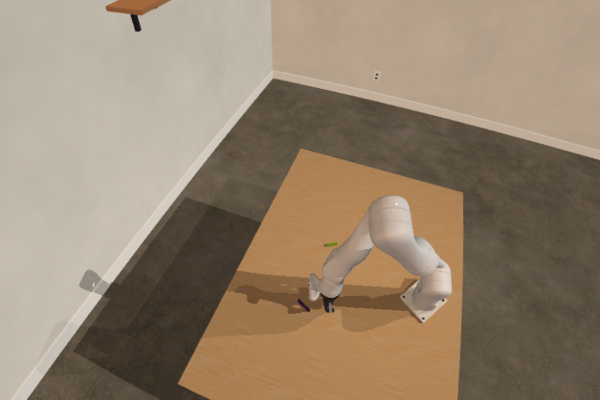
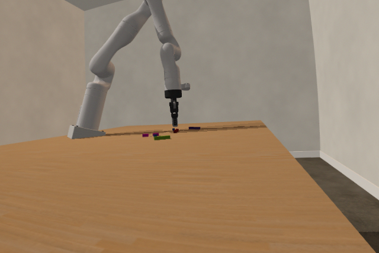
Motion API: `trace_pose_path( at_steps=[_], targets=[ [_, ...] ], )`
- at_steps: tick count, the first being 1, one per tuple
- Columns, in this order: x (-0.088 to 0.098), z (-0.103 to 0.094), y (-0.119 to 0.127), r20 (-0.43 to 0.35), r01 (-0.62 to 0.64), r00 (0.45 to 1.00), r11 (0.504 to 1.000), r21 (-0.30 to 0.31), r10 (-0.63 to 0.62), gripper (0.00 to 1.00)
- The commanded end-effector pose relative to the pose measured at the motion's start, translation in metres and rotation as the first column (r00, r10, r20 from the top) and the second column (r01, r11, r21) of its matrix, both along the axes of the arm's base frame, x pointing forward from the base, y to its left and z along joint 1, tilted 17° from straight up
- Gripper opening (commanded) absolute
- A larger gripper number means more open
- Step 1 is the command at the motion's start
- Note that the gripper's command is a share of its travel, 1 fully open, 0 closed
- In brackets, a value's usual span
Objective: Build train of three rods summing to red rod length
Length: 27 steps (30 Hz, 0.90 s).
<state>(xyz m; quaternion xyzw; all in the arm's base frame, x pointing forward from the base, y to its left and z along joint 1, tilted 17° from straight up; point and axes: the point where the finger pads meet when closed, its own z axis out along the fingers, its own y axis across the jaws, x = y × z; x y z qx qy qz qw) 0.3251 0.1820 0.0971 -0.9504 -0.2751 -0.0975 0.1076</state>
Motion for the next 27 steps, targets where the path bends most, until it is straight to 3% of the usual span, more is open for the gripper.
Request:
trace_pose_path(
  at_steps=[1, 27],
  targets=[
    [0.0003, 0.0004, 0.0000, 0.001, 0.000, 1.000, 1.000, 0.000, 0.000, 0.24],
    [0.0015, -0.0086, 0.0025, 0.001, 0.000, 1.000, 1.000, 0.000, 0.000, 0.24]
  ],
)
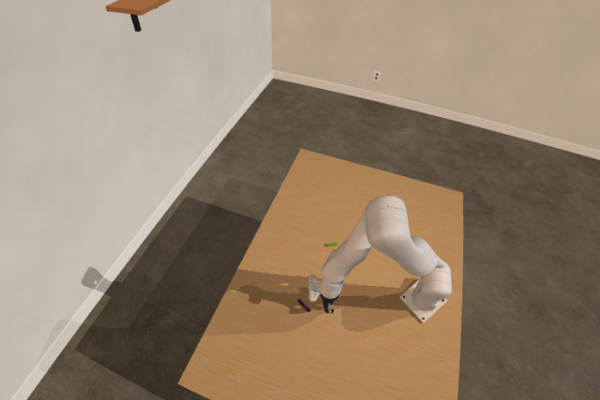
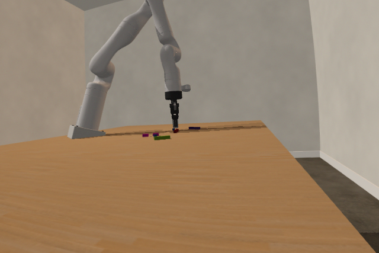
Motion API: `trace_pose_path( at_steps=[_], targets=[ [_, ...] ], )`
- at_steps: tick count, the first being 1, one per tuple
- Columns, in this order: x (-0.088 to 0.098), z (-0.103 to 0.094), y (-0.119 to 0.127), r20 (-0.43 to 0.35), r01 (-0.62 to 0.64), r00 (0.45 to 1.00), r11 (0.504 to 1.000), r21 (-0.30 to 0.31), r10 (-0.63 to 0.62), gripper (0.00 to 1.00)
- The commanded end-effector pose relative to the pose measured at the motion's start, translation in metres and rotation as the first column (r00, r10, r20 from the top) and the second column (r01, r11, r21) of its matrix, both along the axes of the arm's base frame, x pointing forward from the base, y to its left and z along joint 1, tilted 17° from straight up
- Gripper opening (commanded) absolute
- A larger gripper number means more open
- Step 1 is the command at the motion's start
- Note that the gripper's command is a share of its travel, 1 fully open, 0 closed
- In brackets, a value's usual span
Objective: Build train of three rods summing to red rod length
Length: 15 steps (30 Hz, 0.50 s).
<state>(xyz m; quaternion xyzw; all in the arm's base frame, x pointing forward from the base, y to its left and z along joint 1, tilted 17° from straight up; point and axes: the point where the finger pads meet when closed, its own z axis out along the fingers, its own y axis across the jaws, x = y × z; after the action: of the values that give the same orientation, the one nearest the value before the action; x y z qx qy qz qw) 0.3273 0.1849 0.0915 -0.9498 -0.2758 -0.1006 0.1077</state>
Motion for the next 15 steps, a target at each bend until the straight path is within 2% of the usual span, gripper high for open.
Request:
trace_pose_path(
  at_steps=[1, 15],
  targets=[
    [-0.0005, -0.0040, -0.0002, -0.005, 0.001, 1.000, 1.000, -0.001, -0.001, 0.24],
    [0.0003, -0.0100, 0.0014, -0.005, 0.001, 1.000, 1.000, -0.001, -0.001, 0.24]
  ],
)
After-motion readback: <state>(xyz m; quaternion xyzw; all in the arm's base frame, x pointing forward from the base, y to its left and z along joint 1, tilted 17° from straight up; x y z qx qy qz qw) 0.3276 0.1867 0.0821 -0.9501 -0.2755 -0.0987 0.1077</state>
